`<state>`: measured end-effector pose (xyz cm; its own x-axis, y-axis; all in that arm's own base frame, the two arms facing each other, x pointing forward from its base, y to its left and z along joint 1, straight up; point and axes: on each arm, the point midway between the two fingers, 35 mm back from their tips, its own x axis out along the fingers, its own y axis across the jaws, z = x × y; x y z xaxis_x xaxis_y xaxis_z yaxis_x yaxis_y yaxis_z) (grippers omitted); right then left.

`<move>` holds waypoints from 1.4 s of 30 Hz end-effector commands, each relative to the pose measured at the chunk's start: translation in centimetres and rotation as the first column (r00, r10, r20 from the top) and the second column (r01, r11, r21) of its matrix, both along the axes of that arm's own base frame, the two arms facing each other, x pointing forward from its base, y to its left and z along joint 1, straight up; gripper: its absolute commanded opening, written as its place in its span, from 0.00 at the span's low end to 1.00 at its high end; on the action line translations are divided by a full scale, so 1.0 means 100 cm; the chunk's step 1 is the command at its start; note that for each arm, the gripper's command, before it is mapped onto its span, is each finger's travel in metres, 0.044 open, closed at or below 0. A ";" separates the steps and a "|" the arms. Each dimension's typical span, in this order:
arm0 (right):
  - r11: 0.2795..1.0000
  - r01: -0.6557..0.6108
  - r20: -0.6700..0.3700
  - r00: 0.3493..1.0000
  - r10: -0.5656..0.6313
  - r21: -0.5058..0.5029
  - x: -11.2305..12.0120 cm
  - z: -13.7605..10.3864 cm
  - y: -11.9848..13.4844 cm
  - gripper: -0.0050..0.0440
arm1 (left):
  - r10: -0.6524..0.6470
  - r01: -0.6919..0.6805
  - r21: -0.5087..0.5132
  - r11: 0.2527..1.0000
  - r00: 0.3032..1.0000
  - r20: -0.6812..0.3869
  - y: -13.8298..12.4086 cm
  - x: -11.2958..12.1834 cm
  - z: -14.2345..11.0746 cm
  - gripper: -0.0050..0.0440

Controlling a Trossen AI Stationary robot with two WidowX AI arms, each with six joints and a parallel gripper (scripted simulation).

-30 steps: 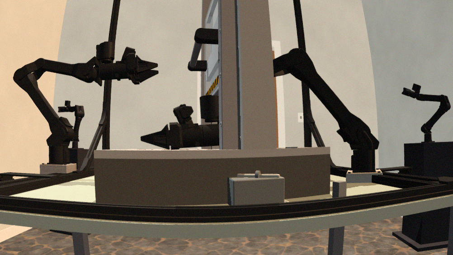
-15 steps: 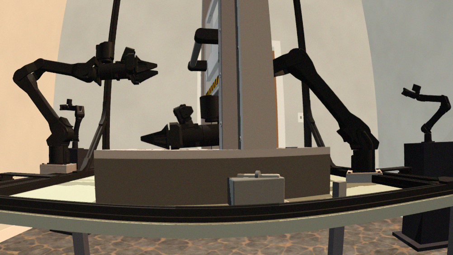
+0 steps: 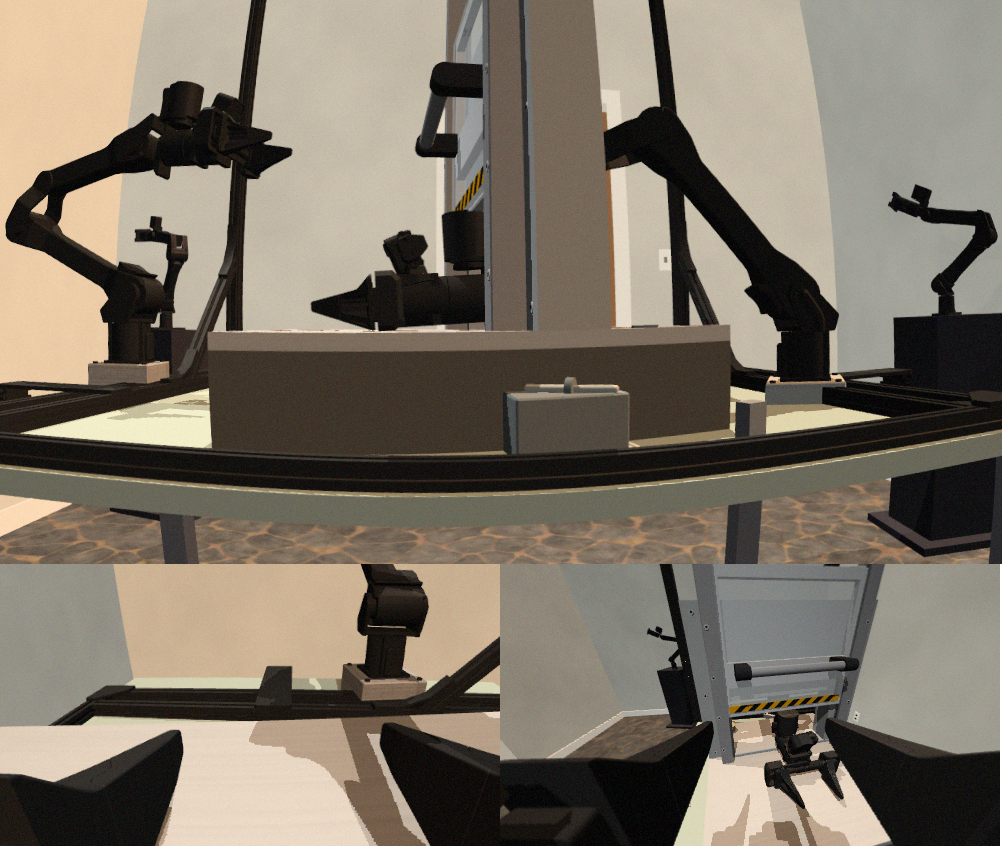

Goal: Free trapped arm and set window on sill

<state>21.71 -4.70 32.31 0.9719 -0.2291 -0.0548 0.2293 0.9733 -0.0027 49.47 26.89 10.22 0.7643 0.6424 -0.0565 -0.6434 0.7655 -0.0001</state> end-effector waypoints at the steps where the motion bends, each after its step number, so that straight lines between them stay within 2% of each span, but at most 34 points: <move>1: 0.997 0.072 -0.016 0.997 -0.072 0.010 -0.034 -0.002 -0.007 0.92 | 0.000 0.000 0.000 1.000 1.000 0.000 0.000 0.000 0.000 0.92; 6: 0.993 0.121 -0.044 0.992 -0.120 0.015 -0.058 -0.011 -0.010 0.92 | 0.000 0.000 0.000 1.000 1.000 0.000 0.000 0.000 0.000 0.92; 23: 0.993 0.119 -0.044 0.992 -0.119 0.016 -0.056 -0.011 -0.010 0.92 | 0.000 0.000 0.000 1.000 1.000 0.000 0.000 0.000 0.000 0.92; 27: 0.994 0.103 -0.039 0.994 -0.102 0.019 -0.042 -0.009 -0.013 0.92 | 0.000 0.000 0.000 1.000 1.000 0.000 0.000 0.000 0.000 0.92; 29: 0.994 0.103 -0.039 0.994 -0.102 0.019 -0.042 -0.009 -0.013 0.92 | 0.000 0.000 0.000 1.000 1.000 0.000 0.000 0.000 0.000 0.92; 35: 0.999 0.045 -0.018 0.999 -0.044 0.027 0.004 -0.008 -0.028 0.92 | 0.000 0.000 0.000 1.000 1.000 0.000 0.000 0.000 0.000 0.92; 42: 0.999 -0.033 -0.009 0.999 0.034 0.039 0.050 -0.027 -0.060 0.92 | 0.000 0.000 0.000 1.000 1.000 0.000 0.000 0.000 0.000 0.92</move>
<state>25.05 -9.27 31.07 0.9721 -0.2255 -0.0644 0.2274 0.9735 0.0239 49.48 26.89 10.23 0.7644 0.6424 -0.0547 -0.6433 0.7656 0.0000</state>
